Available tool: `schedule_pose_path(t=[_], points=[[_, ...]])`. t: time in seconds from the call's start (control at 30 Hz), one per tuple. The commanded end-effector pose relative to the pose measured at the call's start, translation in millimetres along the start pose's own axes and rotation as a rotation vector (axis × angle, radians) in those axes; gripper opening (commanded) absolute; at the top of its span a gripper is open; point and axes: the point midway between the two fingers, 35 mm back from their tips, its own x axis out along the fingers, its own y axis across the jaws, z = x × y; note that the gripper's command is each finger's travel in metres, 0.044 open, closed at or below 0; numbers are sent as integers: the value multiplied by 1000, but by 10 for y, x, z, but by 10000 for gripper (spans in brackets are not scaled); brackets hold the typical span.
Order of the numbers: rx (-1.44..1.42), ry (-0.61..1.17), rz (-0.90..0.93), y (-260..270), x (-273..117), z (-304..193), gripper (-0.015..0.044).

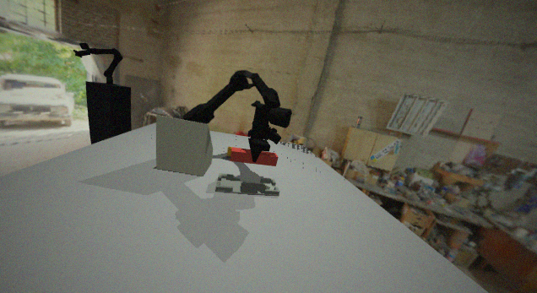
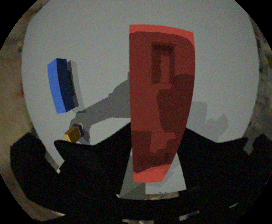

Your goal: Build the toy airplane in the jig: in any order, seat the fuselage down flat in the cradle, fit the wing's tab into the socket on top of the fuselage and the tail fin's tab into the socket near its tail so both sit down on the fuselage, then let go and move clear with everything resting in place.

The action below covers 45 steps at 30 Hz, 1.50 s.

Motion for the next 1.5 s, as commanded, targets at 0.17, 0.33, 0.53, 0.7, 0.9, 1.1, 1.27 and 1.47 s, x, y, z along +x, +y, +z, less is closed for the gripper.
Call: schedule_pose_path(t=[0.17,0.33,0.53,0.7,0.9,1.1,1.27,1.47], points=[[19,5,-1,-270,152,-93,0],[26,5,-1,-390,229,-140,0],[30,5,-1,-446,263,-162,53],[30,5,-1,-446,265,-164,184],[30,5,-1,-446,265,-164,195],[30,5,-1,-446,265,-164,195],[30,5,-1,-458,268,-174,195],[30,5,-1,-460,342,-171,195]])
